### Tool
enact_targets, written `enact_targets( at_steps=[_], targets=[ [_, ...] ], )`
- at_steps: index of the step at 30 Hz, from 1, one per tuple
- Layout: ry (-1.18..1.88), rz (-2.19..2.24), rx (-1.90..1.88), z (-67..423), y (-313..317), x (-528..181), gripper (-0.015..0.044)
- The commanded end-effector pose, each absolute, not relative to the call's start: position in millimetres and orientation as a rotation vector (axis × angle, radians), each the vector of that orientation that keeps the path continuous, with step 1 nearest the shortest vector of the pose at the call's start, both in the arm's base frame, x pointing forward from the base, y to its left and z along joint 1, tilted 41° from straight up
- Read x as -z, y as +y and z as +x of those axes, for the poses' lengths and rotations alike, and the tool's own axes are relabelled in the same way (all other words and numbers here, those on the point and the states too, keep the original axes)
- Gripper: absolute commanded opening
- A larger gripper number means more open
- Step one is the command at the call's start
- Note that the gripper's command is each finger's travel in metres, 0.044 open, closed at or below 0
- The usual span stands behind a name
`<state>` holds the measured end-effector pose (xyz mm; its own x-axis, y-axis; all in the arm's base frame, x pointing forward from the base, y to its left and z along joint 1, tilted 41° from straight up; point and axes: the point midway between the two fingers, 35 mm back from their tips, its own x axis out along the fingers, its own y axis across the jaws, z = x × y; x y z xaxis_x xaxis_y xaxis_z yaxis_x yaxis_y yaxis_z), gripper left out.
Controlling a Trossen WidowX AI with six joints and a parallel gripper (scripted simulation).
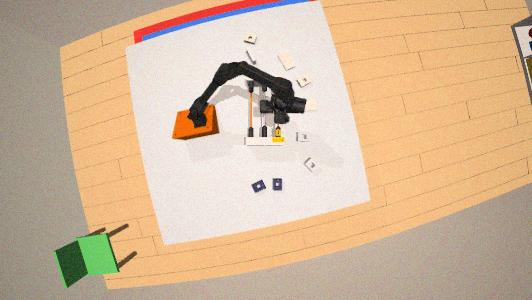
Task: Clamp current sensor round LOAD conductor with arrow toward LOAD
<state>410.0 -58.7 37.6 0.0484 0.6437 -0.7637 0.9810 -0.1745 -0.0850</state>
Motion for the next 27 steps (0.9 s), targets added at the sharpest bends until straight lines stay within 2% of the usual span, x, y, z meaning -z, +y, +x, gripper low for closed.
enact_targets(
  at_steps=[1, 27],
  targets=[
    [1.631, 1.874, 0.957, 409.4, -53.6, -32.6, 0.0000],
    [1.629, 1.867, 0.952, 410.1, -46.6, -24.2, 0.0000]
  ],
)
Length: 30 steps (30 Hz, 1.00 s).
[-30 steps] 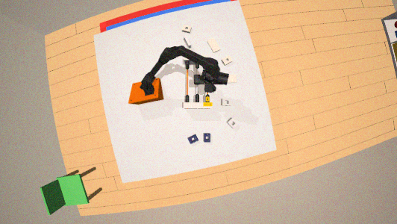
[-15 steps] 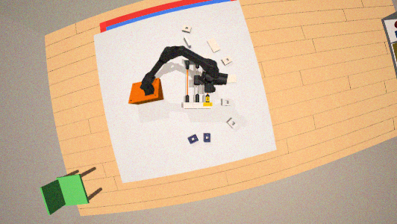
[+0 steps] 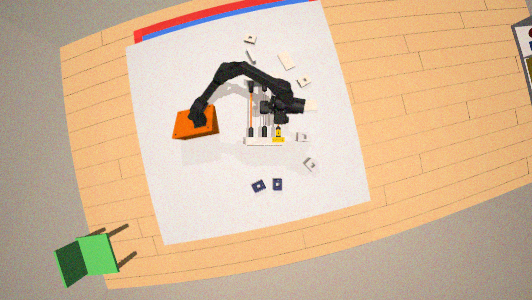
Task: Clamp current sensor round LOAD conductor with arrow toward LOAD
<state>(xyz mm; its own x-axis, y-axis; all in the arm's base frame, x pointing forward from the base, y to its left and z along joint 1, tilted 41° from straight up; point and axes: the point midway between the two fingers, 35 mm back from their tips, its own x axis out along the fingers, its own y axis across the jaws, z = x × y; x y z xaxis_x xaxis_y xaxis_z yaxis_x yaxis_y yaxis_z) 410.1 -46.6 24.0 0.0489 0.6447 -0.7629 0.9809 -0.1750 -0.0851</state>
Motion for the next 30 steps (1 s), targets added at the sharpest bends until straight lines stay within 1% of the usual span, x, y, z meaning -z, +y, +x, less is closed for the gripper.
enact_targets(
  at_steps=[1, 29, 30],
  targets=[
    [1.629, 1.867, 0.952, 410.1, -46.6, -24.2, 0.0000],
    [1.629, 1.867, 0.952, 410.1, -46.6, -24.2, 0.0000],
    [1.629, 1.867, 0.952, 410.1, -46.6, -24.2, 0.0026]
  ],
)
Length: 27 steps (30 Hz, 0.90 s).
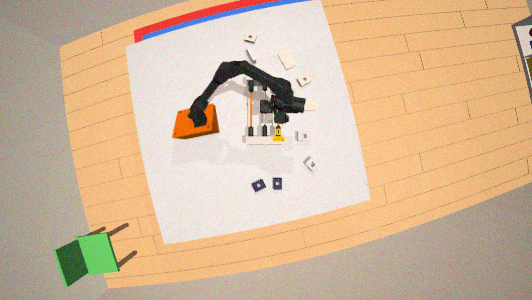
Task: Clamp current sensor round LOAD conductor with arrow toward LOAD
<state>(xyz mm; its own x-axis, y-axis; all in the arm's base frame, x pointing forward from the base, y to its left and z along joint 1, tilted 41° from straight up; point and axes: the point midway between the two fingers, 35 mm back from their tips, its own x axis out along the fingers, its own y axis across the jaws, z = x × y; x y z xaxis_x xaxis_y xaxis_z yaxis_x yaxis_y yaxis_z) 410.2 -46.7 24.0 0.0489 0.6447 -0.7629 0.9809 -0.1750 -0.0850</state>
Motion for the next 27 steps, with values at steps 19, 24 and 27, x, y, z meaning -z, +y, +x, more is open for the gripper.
enact_targets(
  at_steps=[19, 24, 27],
  targets=[
    [1.629, 1.867, 0.952, 410.1, -46.6, -24.2, 0.0440],
    [1.631, 1.866, 0.953, 410.3, -45.0, -22.6, 0.0440],
    [1.657, 1.858, 0.964, 412.0, -23.9, -1.2, 0.0440]
  ],
)
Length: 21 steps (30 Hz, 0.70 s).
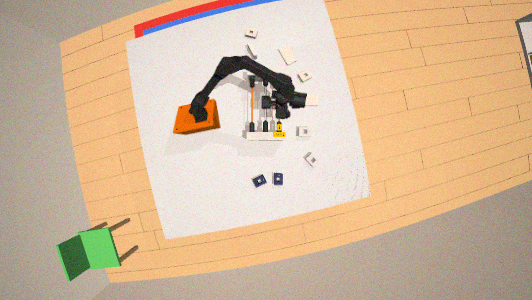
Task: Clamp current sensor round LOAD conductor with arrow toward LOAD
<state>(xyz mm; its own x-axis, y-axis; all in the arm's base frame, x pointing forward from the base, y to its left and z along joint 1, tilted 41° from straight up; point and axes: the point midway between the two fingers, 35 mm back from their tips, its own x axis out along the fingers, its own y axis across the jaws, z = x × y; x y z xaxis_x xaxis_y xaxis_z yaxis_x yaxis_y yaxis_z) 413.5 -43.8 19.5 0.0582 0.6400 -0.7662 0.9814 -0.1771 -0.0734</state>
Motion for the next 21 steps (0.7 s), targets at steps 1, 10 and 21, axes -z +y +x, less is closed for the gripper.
enact_targets(
  at_steps=[1, 10, 21],
  targets=[
    [1.664, 1.856, 0.966, 412.1, -19.0, 3.7, 0.0440],
    [1.666, 1.855, 0.967, 412.3, -14.9, 8.2, 0.0440],
    [1.666, 1.856, 0.967, 412.7, -3.3, 21.4, 0.0440]
  ],
)
